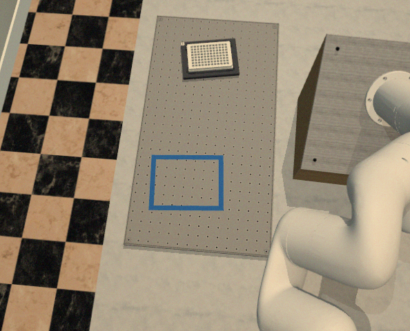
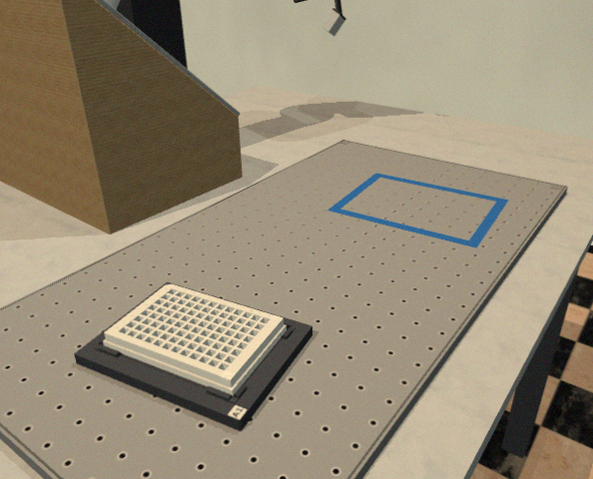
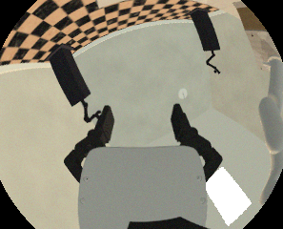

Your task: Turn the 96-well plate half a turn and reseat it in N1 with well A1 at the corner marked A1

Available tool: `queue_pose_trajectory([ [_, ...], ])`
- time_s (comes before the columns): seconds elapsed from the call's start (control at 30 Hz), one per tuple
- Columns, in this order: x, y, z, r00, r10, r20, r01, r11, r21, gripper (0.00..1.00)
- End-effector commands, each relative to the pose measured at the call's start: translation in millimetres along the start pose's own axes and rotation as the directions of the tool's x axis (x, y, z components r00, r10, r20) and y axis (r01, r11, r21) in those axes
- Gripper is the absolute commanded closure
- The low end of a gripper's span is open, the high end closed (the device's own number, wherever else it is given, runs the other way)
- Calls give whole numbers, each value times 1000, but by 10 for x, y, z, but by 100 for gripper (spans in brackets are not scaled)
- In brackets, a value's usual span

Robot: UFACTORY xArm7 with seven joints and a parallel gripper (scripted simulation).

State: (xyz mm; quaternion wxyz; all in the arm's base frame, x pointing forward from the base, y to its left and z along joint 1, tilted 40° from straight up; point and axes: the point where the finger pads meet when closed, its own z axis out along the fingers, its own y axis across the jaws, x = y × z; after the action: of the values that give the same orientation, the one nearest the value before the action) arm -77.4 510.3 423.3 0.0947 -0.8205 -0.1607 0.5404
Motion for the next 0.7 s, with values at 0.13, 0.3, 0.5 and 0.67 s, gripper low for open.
queue_pose_trajectory([
  [0.13, 290, 82, -114, 995, 8, -102, -7, 1000, 14, 0],
  [0.3, 505, 160, -217, 992, 11, -128, -9, 1000, 18, 0],
  [0.5, 672, 222, -297, 992, 11, -128, -9, 1000, 18, 0],
  [0.67, 864, 324, -423, 969, 29, -246, -22, 999, 29, 0],
])
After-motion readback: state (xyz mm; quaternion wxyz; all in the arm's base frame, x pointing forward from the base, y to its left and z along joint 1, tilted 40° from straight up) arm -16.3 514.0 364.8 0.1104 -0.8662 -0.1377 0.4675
